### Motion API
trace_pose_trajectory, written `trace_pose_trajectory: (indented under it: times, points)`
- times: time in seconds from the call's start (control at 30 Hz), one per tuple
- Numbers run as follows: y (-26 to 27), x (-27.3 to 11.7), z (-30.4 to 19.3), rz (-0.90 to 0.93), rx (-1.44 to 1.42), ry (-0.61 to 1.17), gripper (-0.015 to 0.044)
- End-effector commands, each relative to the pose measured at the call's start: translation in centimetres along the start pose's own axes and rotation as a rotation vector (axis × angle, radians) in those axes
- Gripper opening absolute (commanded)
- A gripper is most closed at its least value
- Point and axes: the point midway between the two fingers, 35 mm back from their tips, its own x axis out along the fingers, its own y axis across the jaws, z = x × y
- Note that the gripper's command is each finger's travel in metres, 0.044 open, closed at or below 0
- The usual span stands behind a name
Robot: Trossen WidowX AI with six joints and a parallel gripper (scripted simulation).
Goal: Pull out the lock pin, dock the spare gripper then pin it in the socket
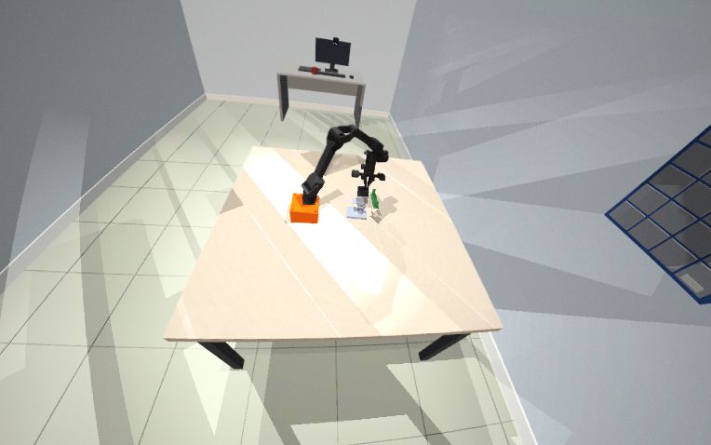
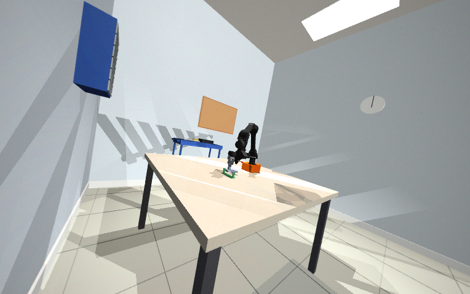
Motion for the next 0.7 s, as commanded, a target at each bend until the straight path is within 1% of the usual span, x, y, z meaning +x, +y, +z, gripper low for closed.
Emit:
trace_pose_trajectory:
  times: [0.0,0.27,0.37,0.53,0.67]
  points:
    - [1.4,-0.4,-0.2,-0.004,0.011,-0.009,0.0]
    - [2.6,-0.1,-0.4,-0.001,0.017,-0.01,0.0]
    - [2.6,1.0,-0.1,0.001,0.017,-0.011,0.0]
    - [2.5,4.0,0.7,0.007,0.017,-0.013,0.0]
    - [2.5,4.5,0.8,0.008,0.017,-0.013,0.0]
